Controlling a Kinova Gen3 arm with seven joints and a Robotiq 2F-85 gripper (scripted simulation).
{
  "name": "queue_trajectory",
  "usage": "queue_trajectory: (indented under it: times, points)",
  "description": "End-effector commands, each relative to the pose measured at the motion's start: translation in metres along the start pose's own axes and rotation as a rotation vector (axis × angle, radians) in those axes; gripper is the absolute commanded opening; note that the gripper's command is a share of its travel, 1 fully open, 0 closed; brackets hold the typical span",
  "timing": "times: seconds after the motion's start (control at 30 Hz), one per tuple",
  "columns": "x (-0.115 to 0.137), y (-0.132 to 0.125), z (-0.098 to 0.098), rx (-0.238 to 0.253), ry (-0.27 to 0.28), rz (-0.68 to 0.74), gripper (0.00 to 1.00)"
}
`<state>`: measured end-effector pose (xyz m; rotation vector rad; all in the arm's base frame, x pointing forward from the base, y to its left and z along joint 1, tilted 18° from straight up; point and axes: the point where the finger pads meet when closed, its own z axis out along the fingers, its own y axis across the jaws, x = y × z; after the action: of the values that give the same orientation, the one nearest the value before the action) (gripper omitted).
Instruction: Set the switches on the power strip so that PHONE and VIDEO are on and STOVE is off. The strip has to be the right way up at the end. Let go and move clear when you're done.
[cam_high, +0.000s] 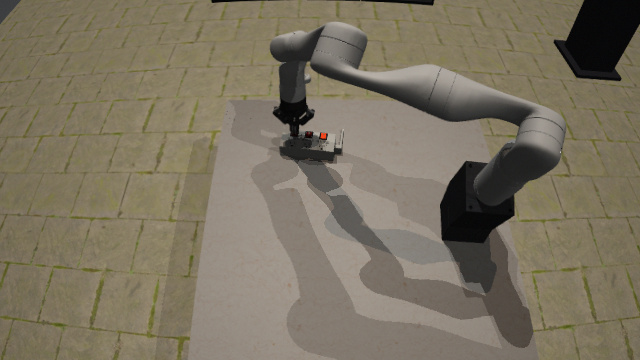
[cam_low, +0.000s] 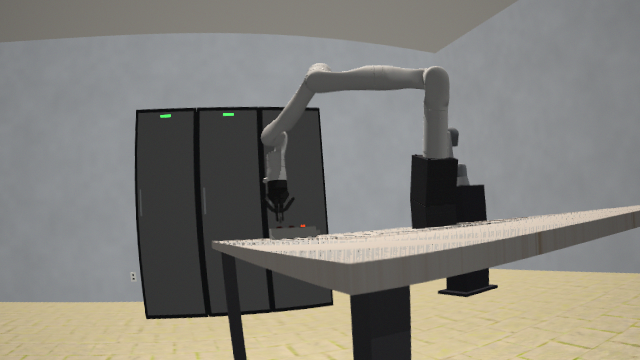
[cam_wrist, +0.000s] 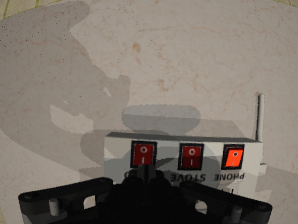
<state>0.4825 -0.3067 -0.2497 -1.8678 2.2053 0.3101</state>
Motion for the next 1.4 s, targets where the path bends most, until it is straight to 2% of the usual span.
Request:
queue_trajectory:
  times: [0.0,1.37]
  points:
    - [-0.0001,-0.0048,0.0028,0.011,0.003,0.007,0.0]
    - [-0.0001,-0.0037,0.0083,0.009,0.003,0.009,0.0]
